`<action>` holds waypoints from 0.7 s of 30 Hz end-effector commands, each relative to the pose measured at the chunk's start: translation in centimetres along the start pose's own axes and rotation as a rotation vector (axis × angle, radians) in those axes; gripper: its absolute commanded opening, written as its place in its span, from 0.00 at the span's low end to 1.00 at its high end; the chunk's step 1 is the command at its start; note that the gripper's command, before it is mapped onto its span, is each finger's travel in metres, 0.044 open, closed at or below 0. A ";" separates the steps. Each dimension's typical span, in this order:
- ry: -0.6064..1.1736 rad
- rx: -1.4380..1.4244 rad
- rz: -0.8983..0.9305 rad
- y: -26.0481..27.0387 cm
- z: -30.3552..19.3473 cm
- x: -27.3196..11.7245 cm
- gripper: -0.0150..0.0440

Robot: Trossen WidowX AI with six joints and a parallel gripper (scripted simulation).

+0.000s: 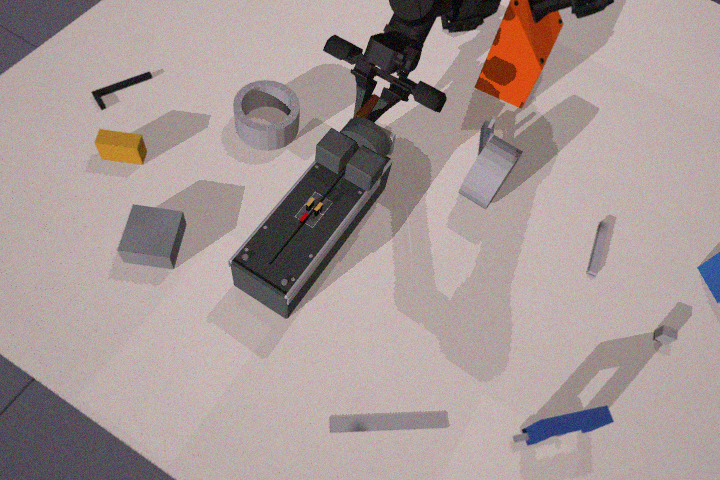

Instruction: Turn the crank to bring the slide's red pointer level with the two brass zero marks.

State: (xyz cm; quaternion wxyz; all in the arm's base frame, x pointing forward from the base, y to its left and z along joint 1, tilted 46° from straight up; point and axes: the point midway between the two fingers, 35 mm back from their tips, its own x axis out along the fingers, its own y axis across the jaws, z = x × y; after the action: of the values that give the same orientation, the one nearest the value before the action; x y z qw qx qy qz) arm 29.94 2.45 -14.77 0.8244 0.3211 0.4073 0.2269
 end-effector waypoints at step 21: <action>0.011 0.008 -0.004 1.8 -1.9 1.9 0.25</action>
State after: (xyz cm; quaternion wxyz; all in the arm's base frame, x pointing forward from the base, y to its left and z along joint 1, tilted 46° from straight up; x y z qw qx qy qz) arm 29.47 4.67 -15.41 0.8241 0.3231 0.4102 0.2193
